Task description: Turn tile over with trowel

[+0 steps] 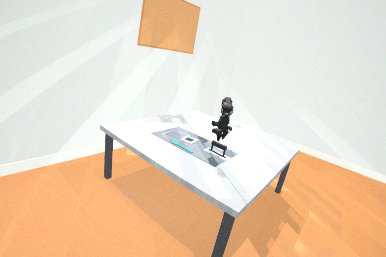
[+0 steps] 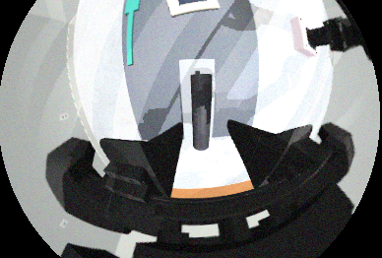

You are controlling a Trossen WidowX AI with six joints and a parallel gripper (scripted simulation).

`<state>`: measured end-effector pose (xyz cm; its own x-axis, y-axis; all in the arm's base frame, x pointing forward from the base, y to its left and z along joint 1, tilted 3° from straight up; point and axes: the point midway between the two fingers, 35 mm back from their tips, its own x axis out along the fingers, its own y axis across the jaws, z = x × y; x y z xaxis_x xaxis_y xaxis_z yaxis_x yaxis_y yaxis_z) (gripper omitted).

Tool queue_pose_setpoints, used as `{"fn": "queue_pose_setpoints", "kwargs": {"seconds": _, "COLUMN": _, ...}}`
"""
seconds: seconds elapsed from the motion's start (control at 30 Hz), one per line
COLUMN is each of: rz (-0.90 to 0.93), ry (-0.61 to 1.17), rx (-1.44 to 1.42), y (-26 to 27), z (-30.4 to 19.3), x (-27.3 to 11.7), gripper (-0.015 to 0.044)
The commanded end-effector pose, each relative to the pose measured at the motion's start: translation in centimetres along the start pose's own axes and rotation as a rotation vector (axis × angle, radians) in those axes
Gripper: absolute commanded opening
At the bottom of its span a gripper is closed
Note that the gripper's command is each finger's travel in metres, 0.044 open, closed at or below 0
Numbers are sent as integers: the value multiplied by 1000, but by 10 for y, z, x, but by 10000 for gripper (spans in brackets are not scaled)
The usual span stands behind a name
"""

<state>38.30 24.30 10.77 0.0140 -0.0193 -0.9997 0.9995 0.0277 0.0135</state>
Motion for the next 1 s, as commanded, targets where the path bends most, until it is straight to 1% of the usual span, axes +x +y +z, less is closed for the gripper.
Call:
{"fn": "queue_pose_setpoints", "kwargs": {"seconds": 0.0, "rz": 2, "ry": 2, "rx": 17, "y": 0, "z": 0, "x": 1, "gripper": 270}}
{"fn": "queue_pose_setpoints", "kwargs": {"seconds": 0.93, "rz": 2, "ry": 2, "rx": 17, "y": 1, "z": -1, "x": 44, "gripper": 270}}
{"fn": "queue_pose_setpoints", "kwargs": {"seconds": 0.97, "rz": 2, "ry": 2, "rx": 17, "y": 1, "z": -1, "x": 44, "gripper": 244}}
